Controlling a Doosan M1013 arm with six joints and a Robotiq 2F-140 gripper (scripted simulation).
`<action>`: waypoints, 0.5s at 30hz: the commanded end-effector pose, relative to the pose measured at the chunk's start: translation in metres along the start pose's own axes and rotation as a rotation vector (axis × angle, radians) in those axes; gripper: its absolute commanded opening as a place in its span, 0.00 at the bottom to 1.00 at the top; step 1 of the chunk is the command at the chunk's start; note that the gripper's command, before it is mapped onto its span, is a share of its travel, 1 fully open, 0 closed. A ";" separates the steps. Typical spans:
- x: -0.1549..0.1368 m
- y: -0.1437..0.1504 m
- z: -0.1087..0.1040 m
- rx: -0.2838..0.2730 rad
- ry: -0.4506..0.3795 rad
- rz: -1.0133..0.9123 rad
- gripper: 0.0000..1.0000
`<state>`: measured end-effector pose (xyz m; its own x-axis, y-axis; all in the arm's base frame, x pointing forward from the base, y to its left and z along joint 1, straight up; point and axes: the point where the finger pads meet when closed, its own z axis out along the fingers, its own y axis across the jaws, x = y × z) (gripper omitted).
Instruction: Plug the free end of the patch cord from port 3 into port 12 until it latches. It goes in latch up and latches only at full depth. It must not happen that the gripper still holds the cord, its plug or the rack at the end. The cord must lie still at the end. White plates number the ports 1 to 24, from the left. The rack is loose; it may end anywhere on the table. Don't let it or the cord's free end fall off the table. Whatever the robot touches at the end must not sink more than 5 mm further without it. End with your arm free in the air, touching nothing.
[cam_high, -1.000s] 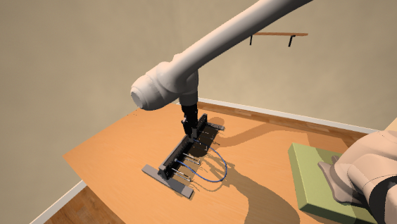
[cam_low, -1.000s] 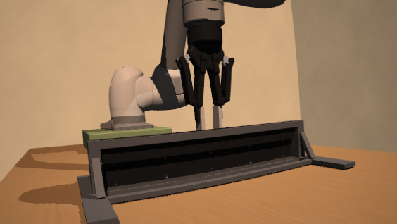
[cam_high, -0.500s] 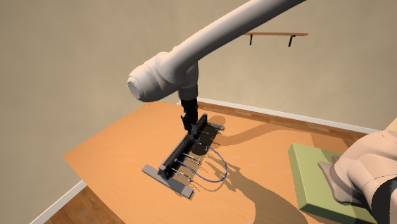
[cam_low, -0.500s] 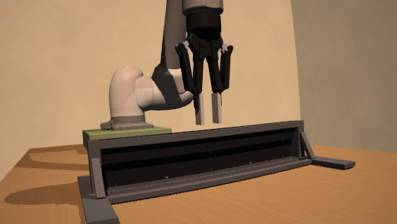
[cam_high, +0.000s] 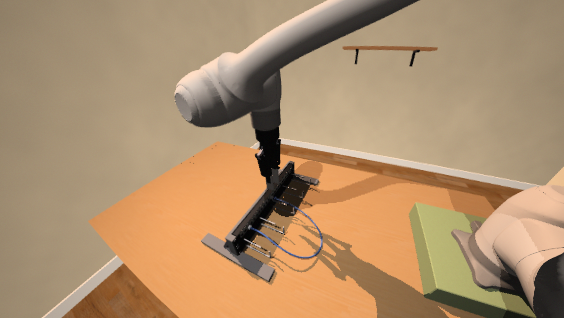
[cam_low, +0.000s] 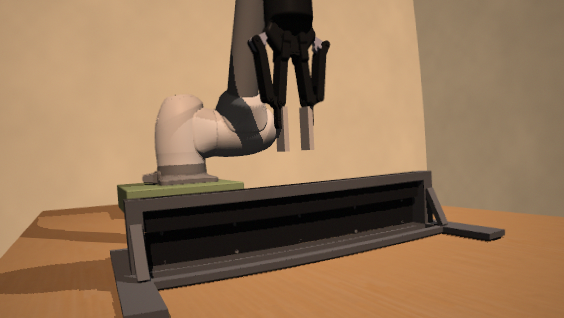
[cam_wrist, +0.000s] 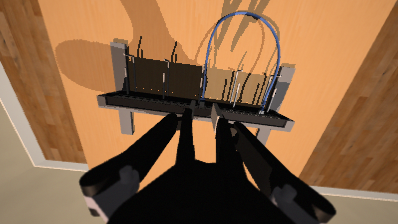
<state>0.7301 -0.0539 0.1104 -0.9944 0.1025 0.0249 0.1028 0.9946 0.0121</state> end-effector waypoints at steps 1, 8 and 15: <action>-0.002 0.000 -0.011 -0.001 -0.004 -0.001 0.22; -0.002 0.000 -0.013 -0.001 -0.004 -0.001 0.22; -0.002 0.000 -0.013 -0.001 -0.004 -0.001 0.00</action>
<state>0.7302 -0.0539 0.1190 -0.9944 0.1023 0.0251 0.1027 0.9946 0.0122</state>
